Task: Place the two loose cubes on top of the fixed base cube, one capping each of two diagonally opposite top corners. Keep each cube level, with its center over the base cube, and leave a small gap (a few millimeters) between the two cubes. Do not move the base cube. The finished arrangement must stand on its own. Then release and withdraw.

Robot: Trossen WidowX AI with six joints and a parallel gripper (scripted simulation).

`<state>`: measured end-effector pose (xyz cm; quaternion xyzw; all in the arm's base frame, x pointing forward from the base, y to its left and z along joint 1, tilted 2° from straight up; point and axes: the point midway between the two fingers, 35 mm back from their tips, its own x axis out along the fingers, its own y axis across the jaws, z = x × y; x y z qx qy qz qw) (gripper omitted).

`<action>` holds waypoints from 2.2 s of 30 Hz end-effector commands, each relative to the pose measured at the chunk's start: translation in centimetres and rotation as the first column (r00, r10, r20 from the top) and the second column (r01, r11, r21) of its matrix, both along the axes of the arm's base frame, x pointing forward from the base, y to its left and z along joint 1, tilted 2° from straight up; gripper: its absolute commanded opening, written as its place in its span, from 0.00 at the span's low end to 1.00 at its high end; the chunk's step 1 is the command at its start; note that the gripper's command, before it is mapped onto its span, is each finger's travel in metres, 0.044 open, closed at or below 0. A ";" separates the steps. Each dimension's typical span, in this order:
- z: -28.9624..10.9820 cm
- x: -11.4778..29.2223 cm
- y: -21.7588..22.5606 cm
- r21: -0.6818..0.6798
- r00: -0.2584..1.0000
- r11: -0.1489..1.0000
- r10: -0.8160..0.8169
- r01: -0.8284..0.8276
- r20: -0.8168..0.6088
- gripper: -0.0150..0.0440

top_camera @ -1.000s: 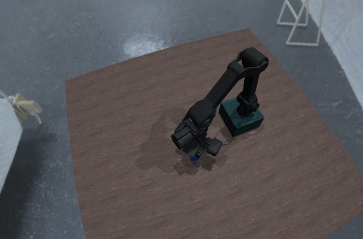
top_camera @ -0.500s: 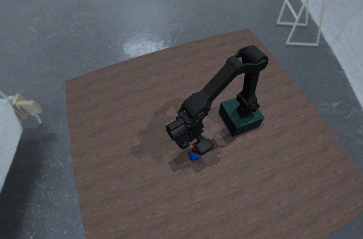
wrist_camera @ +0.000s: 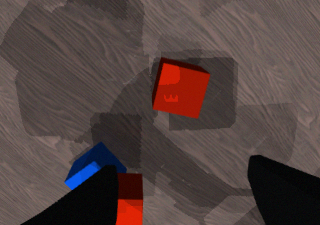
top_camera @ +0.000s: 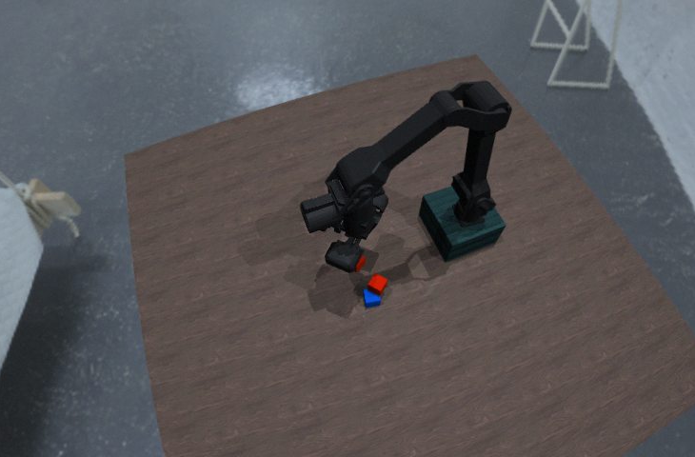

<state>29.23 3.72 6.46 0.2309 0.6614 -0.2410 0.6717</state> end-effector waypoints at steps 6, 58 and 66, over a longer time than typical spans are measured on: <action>0.9 0.2 -1.4 0.003 0.964 0.964 -0.265 0.265 0.011 0.70; -10.1 0.3 -1.6 0.002 0.964 0.964 -0.265 0.265 0.010 0.43; -8.2 0.7 -1.5 0.003 0.964 0.964 -0.265 0.265 0.011 0.43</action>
